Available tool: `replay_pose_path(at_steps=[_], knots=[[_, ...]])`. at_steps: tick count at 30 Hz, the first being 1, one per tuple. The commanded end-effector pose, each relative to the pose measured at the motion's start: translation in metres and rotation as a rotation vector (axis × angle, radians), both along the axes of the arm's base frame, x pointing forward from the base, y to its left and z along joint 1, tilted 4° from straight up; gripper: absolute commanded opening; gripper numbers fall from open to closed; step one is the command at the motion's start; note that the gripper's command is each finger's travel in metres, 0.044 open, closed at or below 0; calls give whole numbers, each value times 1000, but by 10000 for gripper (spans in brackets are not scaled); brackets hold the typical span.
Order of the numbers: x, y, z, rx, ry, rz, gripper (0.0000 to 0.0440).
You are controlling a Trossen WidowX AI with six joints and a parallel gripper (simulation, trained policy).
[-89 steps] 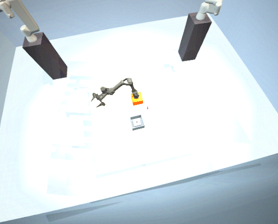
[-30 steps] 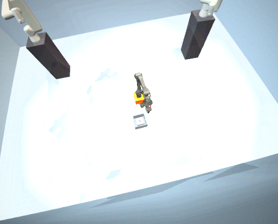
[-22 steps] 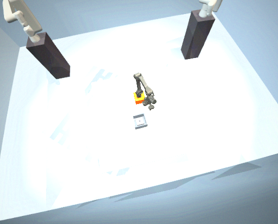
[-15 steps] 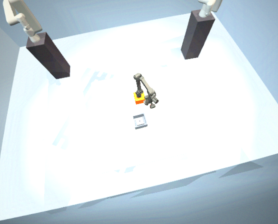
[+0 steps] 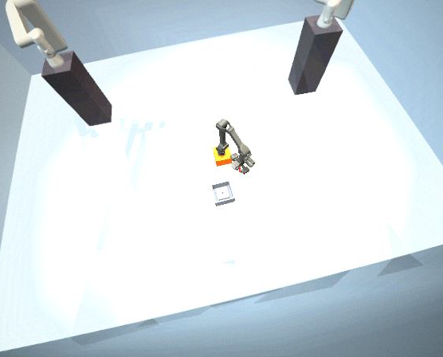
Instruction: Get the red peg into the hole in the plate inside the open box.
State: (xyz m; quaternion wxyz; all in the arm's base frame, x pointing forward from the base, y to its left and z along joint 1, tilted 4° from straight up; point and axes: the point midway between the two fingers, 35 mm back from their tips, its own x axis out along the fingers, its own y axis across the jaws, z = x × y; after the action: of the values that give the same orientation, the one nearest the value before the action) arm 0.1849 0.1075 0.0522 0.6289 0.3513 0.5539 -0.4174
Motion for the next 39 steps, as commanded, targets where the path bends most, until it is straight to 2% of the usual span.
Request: replay_pose_path(at_steps=[1, 14, 18, 32, 39], knots=[[-3, 1, -21, -7, 9, 28, 440], [-4, 14, -75, 52, -51, 80, 433], [-9, 15, -83, 61, -39, 79, 362], [-8, 22, -82, 129, 46, 110, 0], [10, 20, -64, 99, -19, 163, 0]])
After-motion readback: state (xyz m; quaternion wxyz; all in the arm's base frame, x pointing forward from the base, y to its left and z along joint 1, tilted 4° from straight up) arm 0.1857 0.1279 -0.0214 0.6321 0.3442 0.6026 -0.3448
